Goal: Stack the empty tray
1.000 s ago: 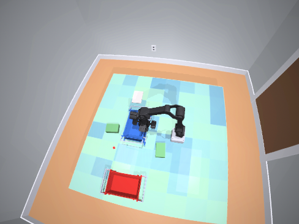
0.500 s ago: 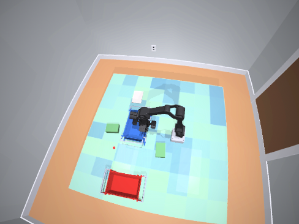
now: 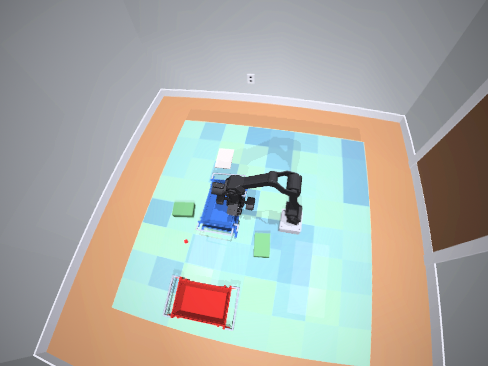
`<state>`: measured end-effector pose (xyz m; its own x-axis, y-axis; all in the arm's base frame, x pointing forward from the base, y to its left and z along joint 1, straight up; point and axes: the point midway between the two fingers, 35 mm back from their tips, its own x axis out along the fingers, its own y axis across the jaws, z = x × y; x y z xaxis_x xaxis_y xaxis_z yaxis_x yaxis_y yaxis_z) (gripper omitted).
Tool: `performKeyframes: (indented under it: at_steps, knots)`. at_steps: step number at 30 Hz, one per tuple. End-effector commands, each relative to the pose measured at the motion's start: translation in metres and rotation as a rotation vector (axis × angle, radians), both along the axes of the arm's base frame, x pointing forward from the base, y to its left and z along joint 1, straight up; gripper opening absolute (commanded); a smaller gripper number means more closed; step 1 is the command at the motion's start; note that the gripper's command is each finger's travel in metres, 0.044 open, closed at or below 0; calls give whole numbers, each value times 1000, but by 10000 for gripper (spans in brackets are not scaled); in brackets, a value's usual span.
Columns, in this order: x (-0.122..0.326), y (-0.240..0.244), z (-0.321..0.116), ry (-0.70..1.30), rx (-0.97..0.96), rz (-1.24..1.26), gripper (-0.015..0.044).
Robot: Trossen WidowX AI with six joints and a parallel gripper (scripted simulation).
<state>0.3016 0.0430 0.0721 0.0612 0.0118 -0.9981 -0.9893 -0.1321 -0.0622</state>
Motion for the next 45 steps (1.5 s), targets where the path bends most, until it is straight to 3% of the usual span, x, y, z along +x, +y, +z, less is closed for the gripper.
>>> performKeyframes:
  at_steps: [1,45]
  knots:
    - [-6,-1,-8,36,-5,-1,0]
    - [-8,-1,-16,36,-5,-1,0]
